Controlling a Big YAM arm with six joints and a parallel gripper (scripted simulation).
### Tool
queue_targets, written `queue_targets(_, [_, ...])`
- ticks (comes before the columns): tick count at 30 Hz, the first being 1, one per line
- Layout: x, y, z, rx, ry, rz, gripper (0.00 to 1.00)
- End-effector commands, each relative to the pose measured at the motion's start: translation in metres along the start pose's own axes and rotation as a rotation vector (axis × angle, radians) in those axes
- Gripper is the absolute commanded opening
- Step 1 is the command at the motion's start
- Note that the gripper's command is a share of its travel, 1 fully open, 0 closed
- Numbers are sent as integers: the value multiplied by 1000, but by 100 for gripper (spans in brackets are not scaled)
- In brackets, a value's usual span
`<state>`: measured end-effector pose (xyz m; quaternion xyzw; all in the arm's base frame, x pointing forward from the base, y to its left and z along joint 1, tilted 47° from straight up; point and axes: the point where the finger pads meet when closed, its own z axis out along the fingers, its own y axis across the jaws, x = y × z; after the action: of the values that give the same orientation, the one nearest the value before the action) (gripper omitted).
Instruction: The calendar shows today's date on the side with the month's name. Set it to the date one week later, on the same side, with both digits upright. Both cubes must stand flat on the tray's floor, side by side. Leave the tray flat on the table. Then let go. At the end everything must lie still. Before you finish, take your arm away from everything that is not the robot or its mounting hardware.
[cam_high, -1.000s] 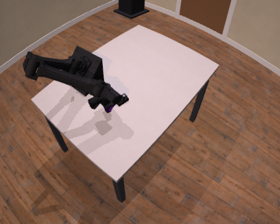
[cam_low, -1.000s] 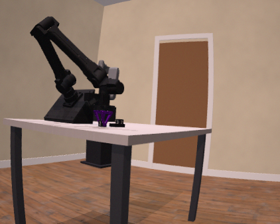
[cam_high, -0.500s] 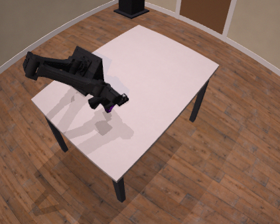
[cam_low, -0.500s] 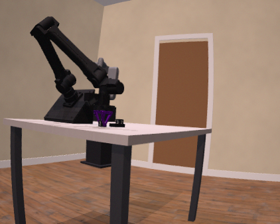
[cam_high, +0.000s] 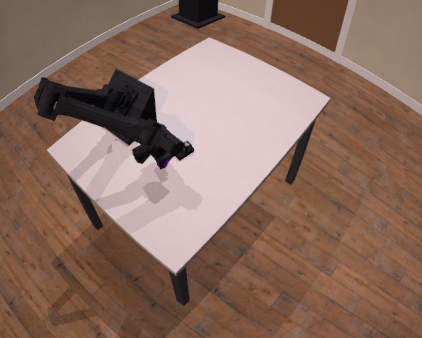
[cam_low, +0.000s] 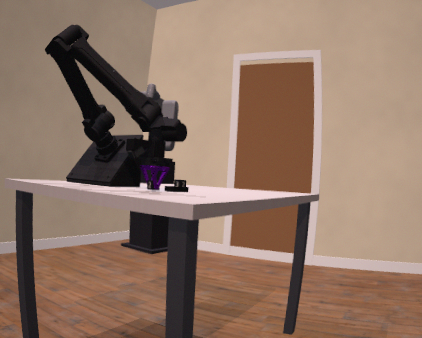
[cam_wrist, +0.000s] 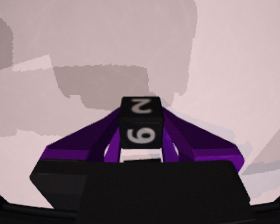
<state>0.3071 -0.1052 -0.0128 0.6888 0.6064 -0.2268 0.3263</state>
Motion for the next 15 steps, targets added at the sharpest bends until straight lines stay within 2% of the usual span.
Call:
queue_targets(1, [0, 21, -35, -56, 10, 35, 25])
queue_targets(8, [1, 22, -88, -58, 19, 39, 25])
queue_targets(10, [1, 22, -88, -58, 19, 39, 25])
queue_targets(15, [0, 21, -109, -58, 22, 41, 25])
